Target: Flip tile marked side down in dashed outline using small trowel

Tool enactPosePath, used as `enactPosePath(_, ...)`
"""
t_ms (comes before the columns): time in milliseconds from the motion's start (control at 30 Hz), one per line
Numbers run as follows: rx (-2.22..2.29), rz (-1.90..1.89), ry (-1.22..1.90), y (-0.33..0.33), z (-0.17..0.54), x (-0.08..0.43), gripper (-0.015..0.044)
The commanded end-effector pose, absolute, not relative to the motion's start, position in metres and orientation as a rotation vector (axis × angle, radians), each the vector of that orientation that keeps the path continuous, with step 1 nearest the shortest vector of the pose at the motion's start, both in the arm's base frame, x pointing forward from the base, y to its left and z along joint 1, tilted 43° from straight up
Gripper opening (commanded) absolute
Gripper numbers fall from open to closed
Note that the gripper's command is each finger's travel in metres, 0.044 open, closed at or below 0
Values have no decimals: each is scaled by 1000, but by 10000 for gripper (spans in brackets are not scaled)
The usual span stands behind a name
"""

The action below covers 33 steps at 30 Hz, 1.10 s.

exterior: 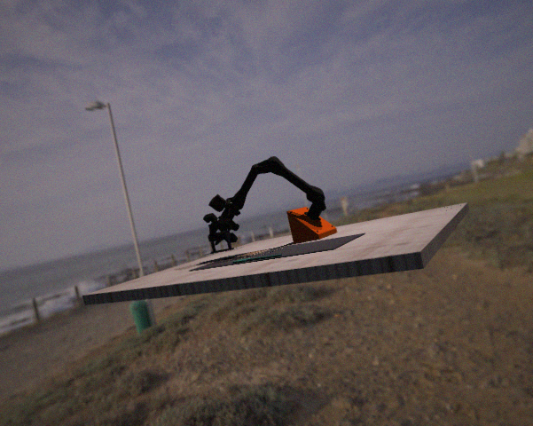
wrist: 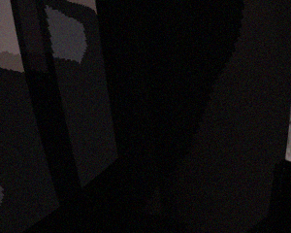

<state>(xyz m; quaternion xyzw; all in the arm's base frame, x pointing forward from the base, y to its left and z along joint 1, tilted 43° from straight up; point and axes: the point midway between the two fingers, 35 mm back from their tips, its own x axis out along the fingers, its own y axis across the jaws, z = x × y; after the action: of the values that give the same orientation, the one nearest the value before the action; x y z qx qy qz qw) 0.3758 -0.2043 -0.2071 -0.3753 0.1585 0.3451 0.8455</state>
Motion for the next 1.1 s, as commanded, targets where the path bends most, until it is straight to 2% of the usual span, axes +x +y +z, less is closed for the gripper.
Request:
enactPosePath(0,-805,720,319,-209,-202,379,0)
enactPosePath(667,-588,873,559,-125,-159,440,0)
enactPosePath(1067,-403,881,846,-58,-117,465,0)
